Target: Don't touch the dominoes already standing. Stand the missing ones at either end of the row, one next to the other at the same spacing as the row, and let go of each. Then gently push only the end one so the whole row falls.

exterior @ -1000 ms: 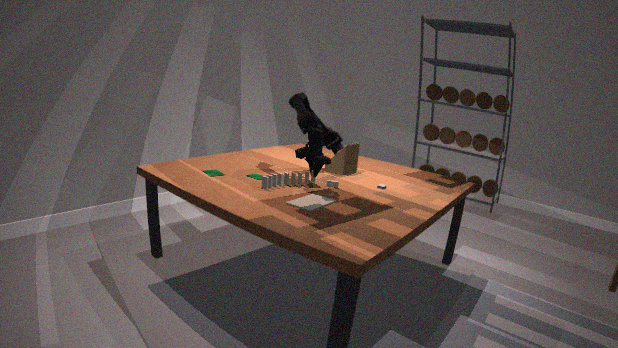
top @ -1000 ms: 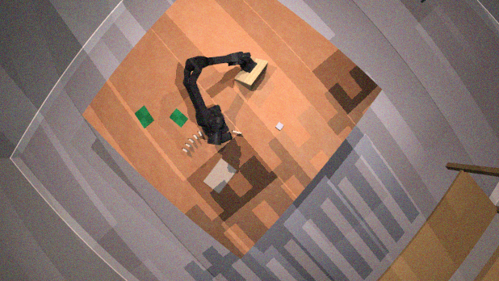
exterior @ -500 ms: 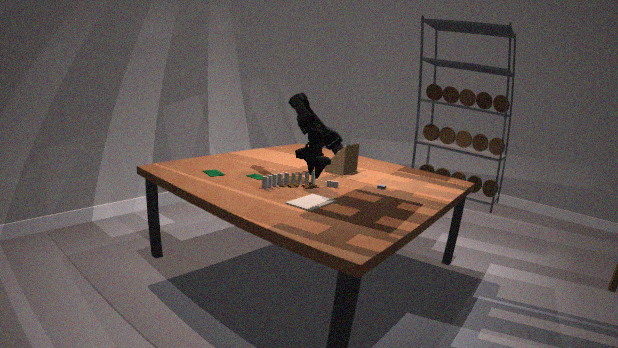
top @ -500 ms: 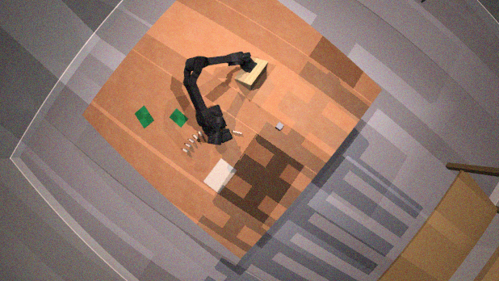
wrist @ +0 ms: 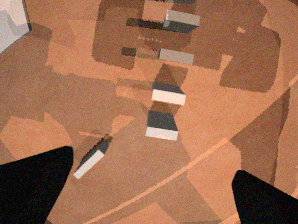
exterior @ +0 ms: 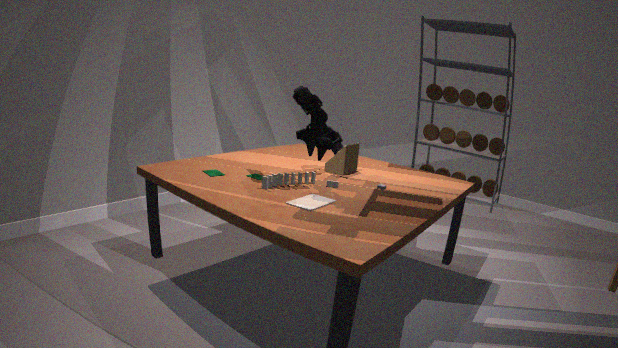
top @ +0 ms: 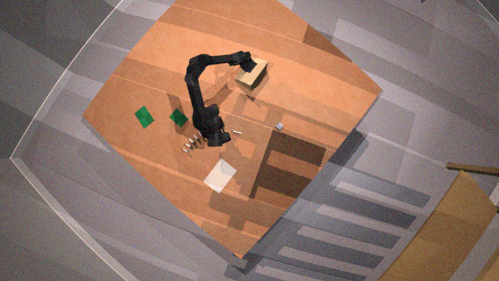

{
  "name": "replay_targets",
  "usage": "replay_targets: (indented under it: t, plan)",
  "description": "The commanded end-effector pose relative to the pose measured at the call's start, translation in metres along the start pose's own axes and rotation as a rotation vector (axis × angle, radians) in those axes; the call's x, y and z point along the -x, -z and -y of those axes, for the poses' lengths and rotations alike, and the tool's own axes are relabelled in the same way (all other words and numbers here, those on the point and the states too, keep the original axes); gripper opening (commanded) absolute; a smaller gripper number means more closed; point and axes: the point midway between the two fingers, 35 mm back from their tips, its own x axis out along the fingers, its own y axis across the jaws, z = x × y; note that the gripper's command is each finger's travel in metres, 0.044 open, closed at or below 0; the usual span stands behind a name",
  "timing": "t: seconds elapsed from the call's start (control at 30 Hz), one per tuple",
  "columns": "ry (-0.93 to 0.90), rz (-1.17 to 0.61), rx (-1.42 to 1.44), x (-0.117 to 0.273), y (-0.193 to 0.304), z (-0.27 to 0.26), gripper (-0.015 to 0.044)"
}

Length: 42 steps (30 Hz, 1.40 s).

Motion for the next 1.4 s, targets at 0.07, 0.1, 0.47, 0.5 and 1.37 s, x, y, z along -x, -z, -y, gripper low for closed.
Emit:
replay_targets:
  t: [0.07,0.1,0.47,0.5,1.37]
  plan:
    - [-0.001,-0.005,-0.005,0.050,0.005,0.006,0.0440]
    - [-0.001,-0.005,-0.005,0.050,0.005,0.006,0.0440]
    - [-0.001,0.000,-0.583,-0.018,0.045,-0.046,0.0440]
    - [-0.001,0.000,-0.627,-0.023,0.048,-0.050,0.0440]
    - [0.000,0.003,-0.642,-0.096,0.049,-0.050,0.0440]
